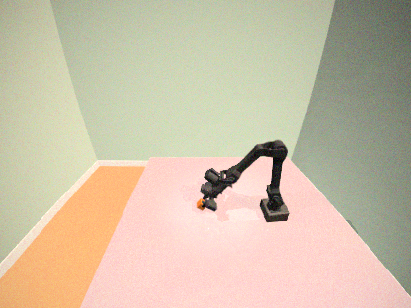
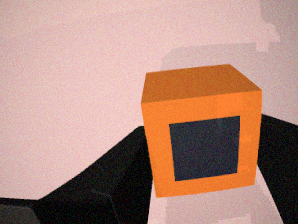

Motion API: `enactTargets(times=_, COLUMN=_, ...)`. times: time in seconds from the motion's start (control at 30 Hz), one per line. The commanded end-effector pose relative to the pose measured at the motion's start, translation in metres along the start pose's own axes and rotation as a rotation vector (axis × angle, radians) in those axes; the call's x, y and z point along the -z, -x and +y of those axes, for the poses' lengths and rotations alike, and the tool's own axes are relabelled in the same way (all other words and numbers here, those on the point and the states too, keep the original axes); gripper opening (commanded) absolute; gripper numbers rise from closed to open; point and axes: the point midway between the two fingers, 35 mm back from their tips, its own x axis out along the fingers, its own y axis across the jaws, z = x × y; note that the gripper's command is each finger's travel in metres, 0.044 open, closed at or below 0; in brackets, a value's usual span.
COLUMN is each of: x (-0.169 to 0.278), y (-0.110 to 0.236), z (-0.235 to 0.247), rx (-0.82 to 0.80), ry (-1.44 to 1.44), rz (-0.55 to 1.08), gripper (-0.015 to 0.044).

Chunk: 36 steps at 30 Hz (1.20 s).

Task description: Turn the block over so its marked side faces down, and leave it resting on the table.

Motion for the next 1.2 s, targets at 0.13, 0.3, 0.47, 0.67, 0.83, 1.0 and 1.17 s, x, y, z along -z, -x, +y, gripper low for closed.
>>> enactTargets(times=0.13, x=0.011, y=-0.017, z=0.000, rx=-0.006, ry=-0.007, rz=-0.086, gripper=0.0000)
enactTargets(times=0.3, x=0.014, y=-0.023, z=0.000, rx=-0.006, ry=-0.008, rz=-0.160, gripper=0.0000)
enactTargets(times=0.47, x=0.017, y=-0.025, z=0.000, rx=-0.006, ry=-0.008, rz=-0.234, gripper=0.0000)
enactTargets(times=0.67, x=0.021, y=-0.024, z=0.001, rx=-0.006, ry=-0.005, rz=-0.322, gripper=0.0000)
enactTargets(times=0.83, x=0.025, y=-0.019, z=0.002, rx=-0.006, ry=-0.002, rz=-0.395, gripper=0.0000)
enactTargets(times=1.0, x=0.027, y=-0.015, z=0.003, rx=-0.007, ry=0.001, rz=-0.434, gripper=0.0000)
enactTargets(times=1.17, x=0.026, y=-0.014, z=0.003, rx=-0.007, ry=0.000, rz=-0.453, gripper=0.0000)
